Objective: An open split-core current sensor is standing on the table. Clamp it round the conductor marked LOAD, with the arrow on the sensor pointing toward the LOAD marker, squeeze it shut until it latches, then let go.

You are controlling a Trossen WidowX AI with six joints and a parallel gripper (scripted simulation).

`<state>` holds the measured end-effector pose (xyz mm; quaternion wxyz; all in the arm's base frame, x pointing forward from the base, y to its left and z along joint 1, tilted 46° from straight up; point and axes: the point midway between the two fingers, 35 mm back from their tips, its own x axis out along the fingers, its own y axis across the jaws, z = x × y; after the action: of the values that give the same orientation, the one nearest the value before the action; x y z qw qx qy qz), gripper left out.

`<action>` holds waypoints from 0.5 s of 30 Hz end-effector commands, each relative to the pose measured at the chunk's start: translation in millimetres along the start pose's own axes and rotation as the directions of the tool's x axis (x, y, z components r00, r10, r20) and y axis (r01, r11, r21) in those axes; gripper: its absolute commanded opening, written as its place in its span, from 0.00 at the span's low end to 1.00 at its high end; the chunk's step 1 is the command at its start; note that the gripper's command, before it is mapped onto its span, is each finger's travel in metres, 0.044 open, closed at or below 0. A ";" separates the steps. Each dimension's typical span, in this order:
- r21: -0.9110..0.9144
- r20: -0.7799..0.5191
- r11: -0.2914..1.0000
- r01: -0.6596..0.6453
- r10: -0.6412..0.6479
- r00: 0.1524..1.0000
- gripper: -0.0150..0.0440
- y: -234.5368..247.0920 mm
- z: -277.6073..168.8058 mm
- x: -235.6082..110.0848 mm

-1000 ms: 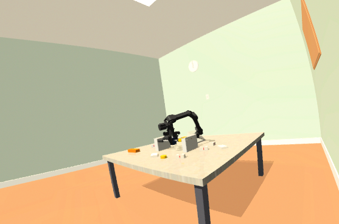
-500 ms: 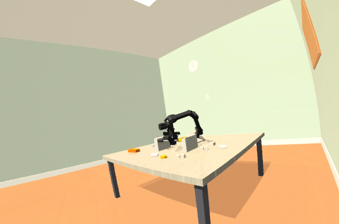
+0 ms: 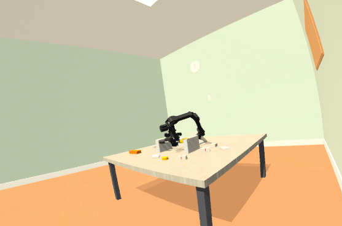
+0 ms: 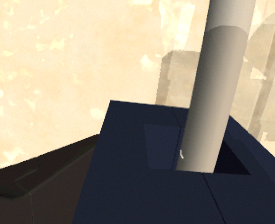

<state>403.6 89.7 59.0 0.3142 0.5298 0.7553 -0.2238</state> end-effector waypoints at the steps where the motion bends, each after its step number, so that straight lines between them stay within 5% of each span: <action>1: -0.004 0.002 1.000 0.010 -0.010 1.000 0.25 0.0 0.8 0.1; 7: -0.002 0.001 1.000 0.007 -0.007 1.000 0.25 0.7 0.6 5.1; 15: 0.001 0.001 1.000 0.007 -0.007 1.000 0.61 -0.3 0.5 0.5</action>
<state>403.5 89.6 57.9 0.3141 0.5274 0.7566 -0.2252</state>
